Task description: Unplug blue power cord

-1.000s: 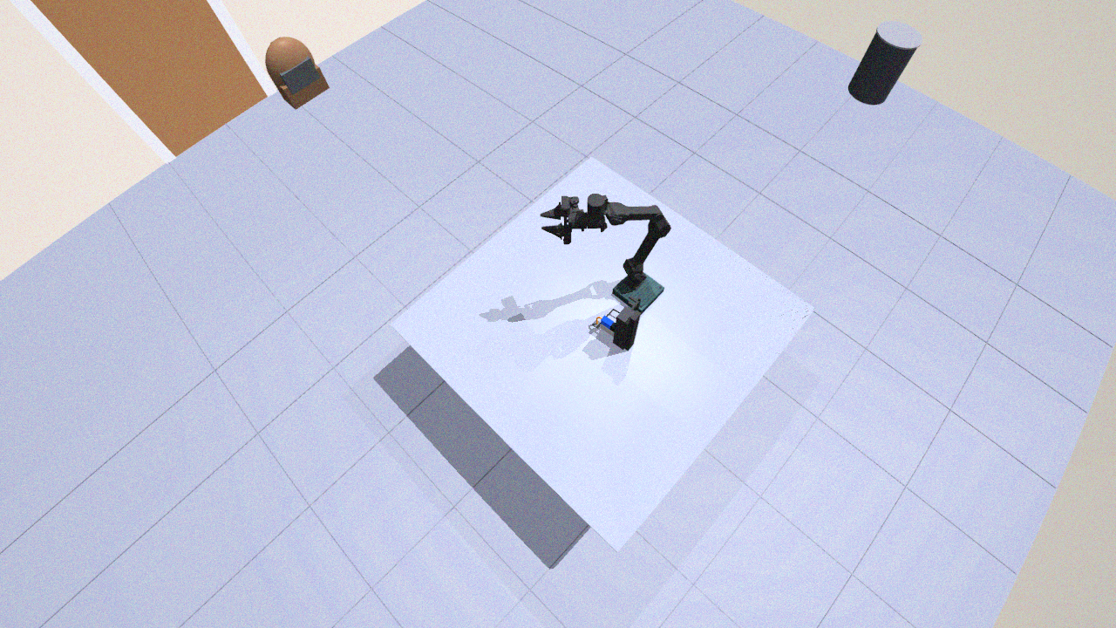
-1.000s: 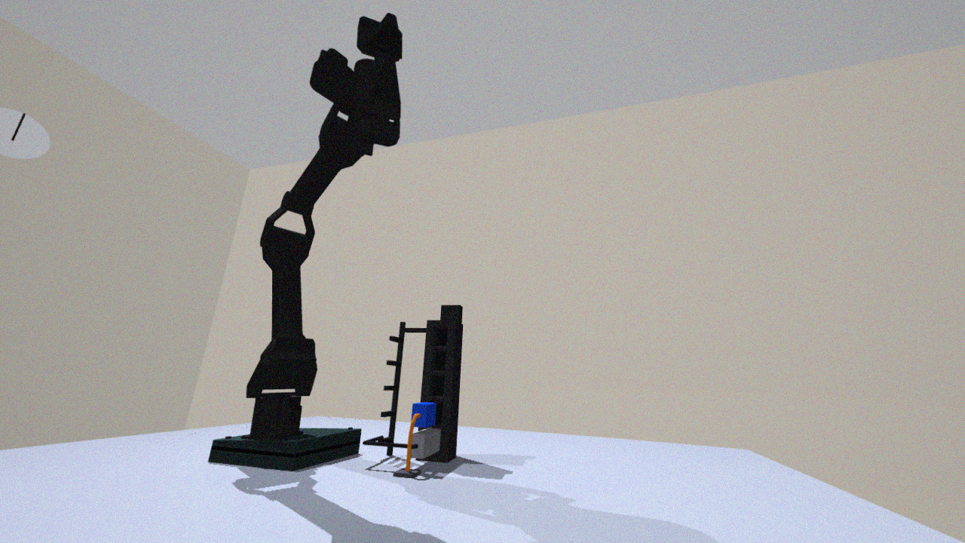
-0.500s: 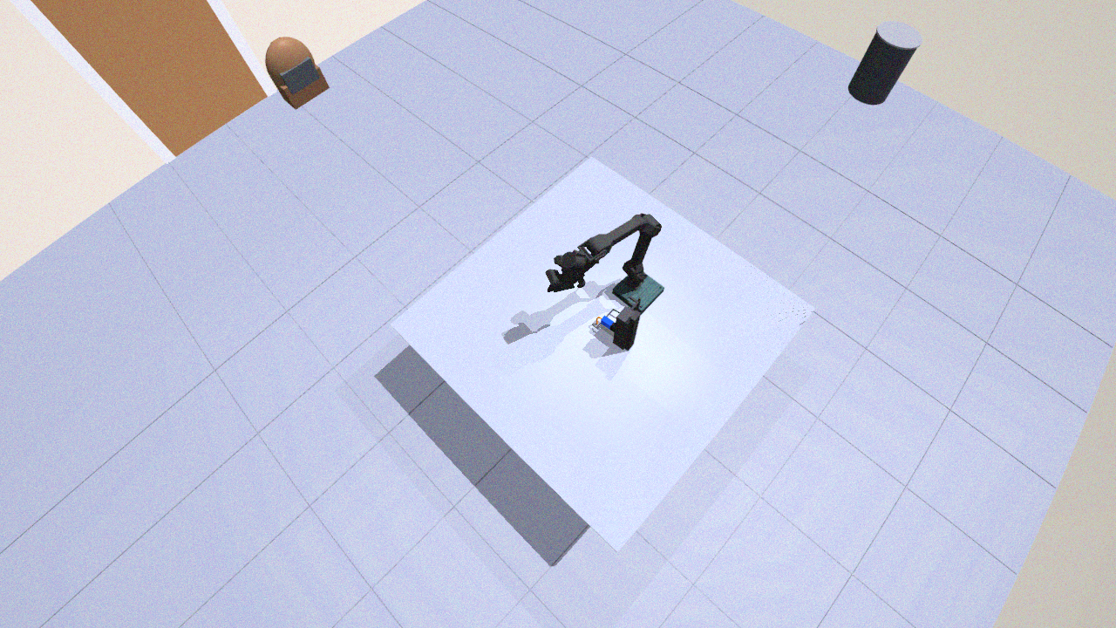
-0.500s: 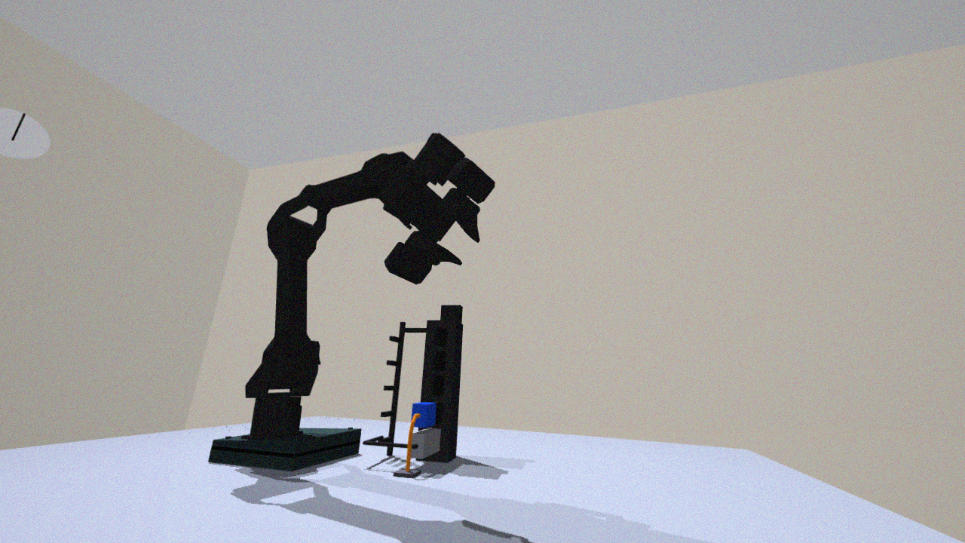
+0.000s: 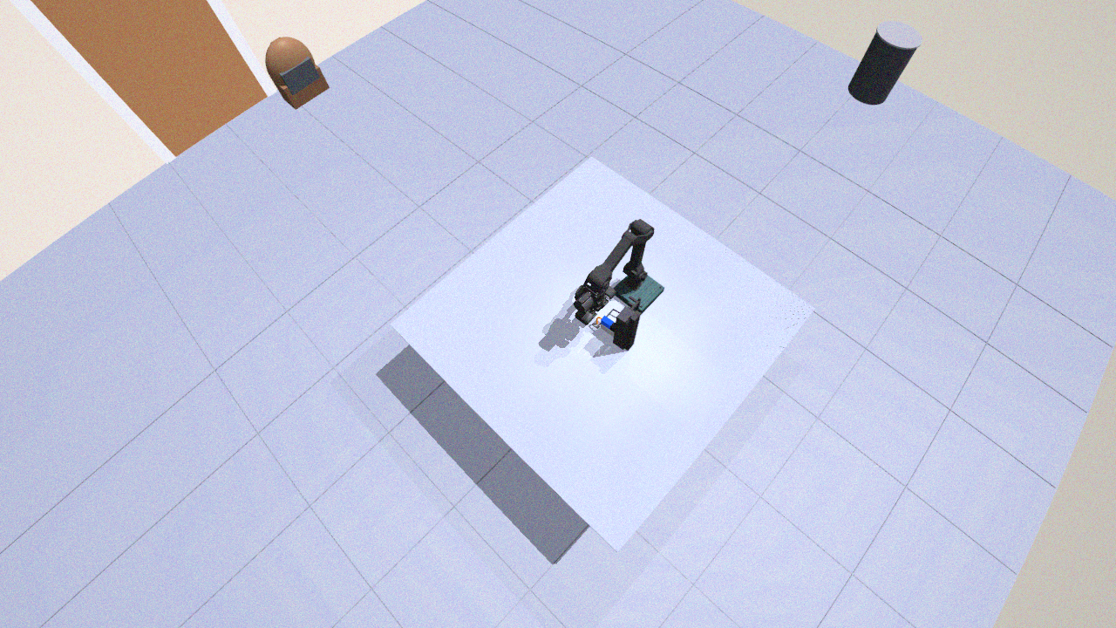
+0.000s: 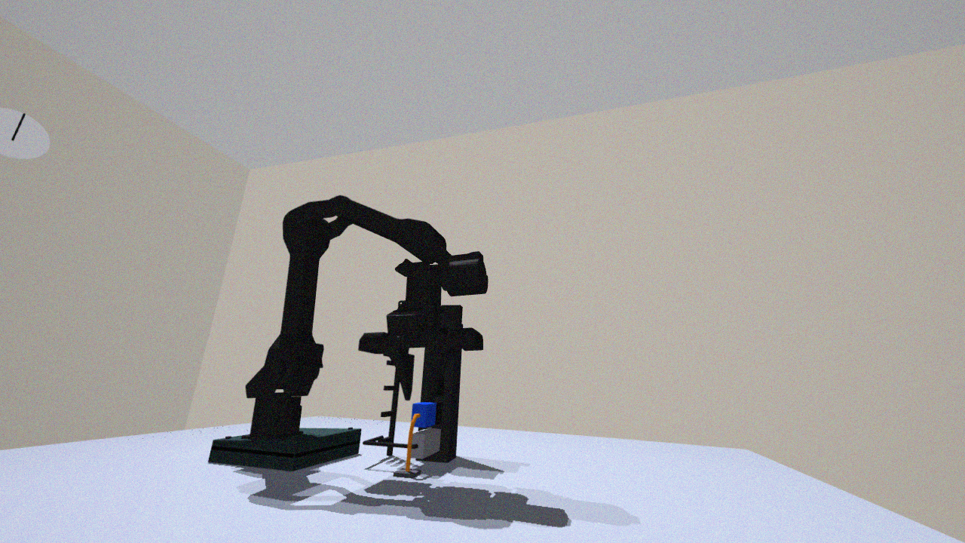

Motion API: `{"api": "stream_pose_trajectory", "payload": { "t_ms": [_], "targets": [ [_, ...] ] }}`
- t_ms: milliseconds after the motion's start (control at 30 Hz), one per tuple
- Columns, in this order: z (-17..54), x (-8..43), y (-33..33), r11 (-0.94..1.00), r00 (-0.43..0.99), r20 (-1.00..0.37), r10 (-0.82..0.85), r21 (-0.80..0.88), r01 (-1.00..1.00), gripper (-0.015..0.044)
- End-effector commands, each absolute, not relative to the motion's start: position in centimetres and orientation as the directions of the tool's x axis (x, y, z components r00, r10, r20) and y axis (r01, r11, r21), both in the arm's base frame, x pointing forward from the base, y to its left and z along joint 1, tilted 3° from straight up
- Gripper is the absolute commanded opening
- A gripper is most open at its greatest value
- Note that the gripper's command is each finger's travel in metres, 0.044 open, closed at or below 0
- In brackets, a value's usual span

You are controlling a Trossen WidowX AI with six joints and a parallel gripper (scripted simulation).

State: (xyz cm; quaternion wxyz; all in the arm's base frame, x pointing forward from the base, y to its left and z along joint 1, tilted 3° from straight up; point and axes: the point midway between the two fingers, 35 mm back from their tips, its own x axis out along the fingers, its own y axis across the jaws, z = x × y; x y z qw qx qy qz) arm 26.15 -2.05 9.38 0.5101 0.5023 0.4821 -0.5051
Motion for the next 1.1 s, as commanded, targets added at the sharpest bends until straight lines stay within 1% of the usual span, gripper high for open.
{"api": "stream_pose_trajectory", "payload": {
  "t_ms": [0, 233, 1067],
  "targets": [
    [8.6, 25.1, -1.4, 0.008, -0.030, -0.999, -0.012, -0.030, 1.000, 0.0160],
    [8.6, 25.2, -1.2, 0.008, -0.030, -0.999, -0.012, -0.030, 1.000, 0.0160],
    [8.6, 25.1, 2.6, 0.008, -0.030, -1.000, -0.008, -0.030, 1.000, 0.0160]
  ]
}}
